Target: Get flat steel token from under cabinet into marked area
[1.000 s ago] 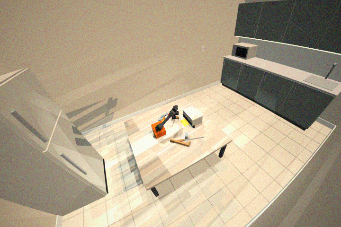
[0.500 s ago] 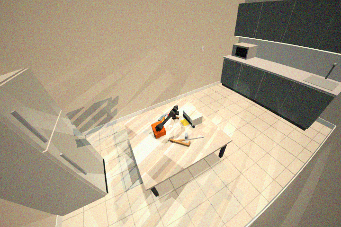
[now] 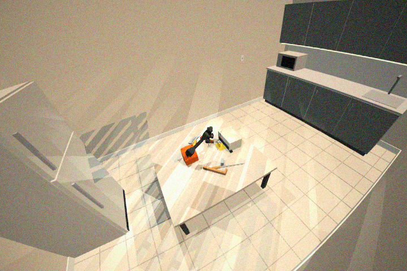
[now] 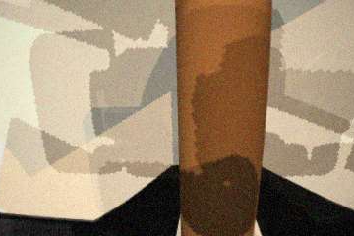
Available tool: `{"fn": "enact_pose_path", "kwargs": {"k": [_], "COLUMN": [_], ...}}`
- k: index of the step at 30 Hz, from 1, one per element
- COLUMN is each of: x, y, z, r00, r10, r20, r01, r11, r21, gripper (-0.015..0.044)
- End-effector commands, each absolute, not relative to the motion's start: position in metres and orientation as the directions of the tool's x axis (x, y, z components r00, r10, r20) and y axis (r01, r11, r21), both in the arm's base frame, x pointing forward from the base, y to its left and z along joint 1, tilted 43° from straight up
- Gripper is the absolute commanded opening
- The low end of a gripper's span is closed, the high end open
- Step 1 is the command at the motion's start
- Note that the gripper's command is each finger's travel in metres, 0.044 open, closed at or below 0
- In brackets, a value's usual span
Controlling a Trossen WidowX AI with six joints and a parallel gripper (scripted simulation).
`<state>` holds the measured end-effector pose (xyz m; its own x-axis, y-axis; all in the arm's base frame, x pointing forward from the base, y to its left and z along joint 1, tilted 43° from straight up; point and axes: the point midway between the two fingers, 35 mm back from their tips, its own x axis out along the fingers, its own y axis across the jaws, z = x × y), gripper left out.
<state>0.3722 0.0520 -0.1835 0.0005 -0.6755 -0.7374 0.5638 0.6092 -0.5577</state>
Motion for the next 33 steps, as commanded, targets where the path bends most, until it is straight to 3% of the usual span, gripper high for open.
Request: {"fn": "enact_pose_path", "kwargs": {"k": [1,33], "x": [0.370,0.352], "y": [0.048,0.029], "z": [-0.181,-0.165], "r00": [-0.001,-0.002], "r10": [-0.679,-0.680], "r20": [-0.734,-0.733], "r01": [0.562,0.562], "r11": [0.607,0.606], "r21": [-0.562,-0.564], "gripper": [0.0000,0.0000]}}
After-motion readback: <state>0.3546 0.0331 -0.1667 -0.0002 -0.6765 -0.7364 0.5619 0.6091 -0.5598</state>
